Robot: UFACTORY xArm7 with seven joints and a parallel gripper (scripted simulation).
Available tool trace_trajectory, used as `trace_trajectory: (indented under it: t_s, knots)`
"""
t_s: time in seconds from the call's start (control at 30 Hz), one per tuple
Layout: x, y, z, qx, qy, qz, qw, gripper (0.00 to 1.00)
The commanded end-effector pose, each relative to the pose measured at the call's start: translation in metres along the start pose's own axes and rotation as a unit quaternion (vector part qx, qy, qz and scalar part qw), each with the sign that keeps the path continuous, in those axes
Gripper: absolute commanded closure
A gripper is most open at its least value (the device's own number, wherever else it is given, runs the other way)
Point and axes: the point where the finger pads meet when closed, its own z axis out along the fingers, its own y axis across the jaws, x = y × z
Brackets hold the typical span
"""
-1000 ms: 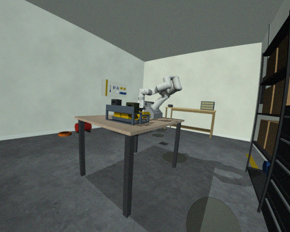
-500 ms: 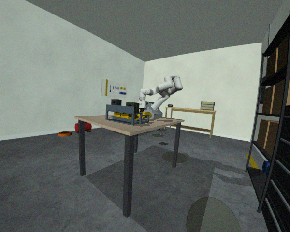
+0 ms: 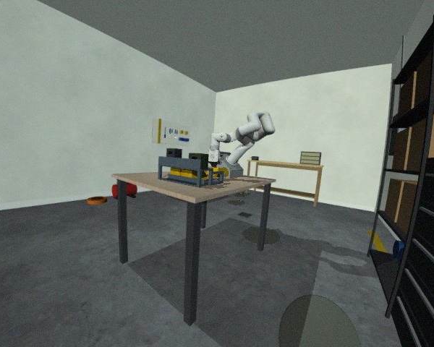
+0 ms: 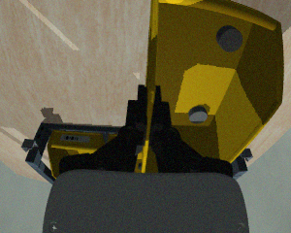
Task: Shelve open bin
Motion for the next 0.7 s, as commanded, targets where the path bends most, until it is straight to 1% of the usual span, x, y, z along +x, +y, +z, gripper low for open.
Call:
trace_trajectory:
  t_s: [0.0,0.07,0.23,0.67]
  knots:
    - [-0.001,0.000,-0.001,0.001,-0.002,0.000,1.000,1.00]
    - [-0.001,0.000,-0.001,0.001,-0.002,0.000,1.000,1.00]
    - [0.000,0.014,-0.001,0.001,-0.002,0.000,1.000,1.00]
    - [0.001,0.017,-0.001,0.001,-0.002,0.000,1.000,1.00]
